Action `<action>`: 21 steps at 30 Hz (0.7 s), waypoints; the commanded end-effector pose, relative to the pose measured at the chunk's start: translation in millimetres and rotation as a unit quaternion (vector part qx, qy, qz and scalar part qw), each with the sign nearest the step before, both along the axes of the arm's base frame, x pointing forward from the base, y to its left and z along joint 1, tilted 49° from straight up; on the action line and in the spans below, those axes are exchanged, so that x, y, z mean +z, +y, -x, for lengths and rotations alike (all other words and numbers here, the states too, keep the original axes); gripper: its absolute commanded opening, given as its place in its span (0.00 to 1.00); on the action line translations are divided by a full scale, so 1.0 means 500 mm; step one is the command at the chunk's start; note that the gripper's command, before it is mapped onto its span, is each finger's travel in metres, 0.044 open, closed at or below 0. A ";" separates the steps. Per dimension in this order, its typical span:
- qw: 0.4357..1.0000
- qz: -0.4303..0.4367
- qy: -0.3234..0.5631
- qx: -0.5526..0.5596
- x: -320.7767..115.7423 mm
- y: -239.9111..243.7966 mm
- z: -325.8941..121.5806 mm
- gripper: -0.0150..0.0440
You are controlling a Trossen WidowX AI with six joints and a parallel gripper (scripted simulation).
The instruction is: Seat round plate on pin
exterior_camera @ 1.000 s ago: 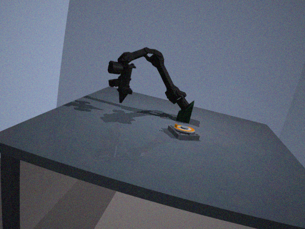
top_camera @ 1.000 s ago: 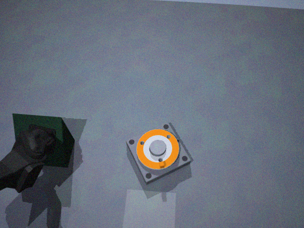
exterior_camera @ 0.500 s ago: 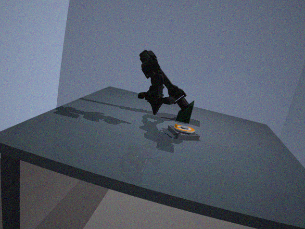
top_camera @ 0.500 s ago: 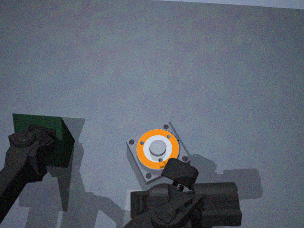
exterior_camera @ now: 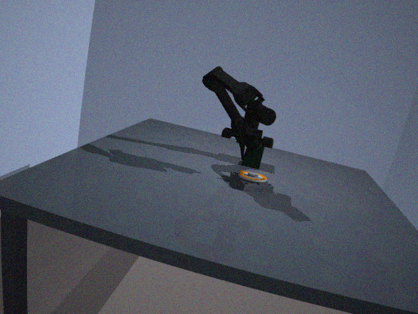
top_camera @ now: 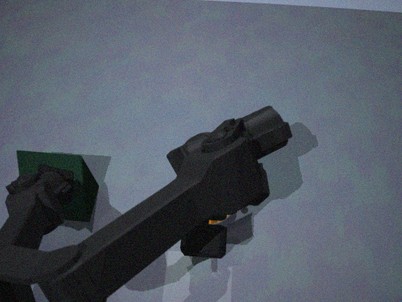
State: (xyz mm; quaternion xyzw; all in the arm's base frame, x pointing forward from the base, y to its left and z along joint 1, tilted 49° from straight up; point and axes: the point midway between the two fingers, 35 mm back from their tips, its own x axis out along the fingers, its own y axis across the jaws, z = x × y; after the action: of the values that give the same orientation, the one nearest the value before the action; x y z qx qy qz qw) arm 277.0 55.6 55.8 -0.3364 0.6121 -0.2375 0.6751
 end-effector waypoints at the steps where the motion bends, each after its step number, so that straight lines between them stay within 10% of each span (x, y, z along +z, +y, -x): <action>1: 1.000 0.005 0.006 -0.002 -0.020 -0.026 0.000 0.25; 21: 1.000 0.006 0.005 -0.003 -0.055 -0.064 -0.024 0.25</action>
State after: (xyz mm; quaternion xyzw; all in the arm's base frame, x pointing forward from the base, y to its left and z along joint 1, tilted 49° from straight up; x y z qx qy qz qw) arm 285.1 23.5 28.8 -0.3393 0.6151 -0.2413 0.6695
